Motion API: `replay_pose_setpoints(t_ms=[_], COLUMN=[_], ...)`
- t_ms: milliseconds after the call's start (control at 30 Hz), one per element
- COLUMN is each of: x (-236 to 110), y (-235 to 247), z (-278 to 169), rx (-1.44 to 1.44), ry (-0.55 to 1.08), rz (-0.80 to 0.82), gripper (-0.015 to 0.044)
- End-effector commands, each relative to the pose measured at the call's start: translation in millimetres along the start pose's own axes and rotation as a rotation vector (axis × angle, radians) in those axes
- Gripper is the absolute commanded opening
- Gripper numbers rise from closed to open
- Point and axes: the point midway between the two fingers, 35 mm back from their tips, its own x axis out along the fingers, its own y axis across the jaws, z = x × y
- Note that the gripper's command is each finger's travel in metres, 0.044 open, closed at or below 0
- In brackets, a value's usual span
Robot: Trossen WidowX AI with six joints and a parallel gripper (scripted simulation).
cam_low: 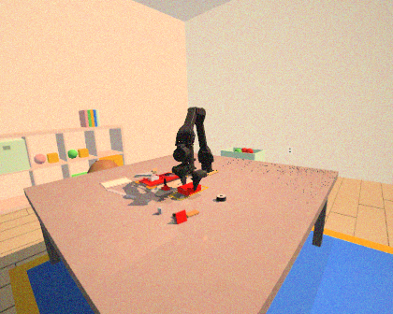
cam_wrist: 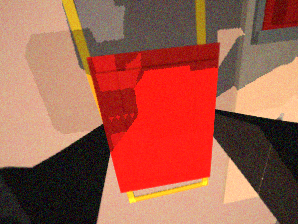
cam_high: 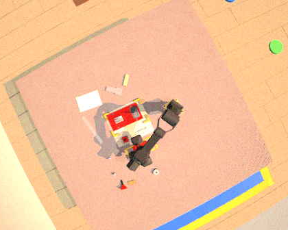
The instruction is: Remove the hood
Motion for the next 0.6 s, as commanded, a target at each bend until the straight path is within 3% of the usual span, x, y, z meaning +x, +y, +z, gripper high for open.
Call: replay_pose_setpoints(t_ms=[0, 333, 567], x=[0, -3, -64], y=[0, 0, 1], z=[0, 0, 0], rx=[0.000, 0.000, 0.000], ry=[0.000, -0.001, -0.005], rz=[0.000, 0.000, -0.004], gripper=[0.0184, 0.0440, 0.0440])
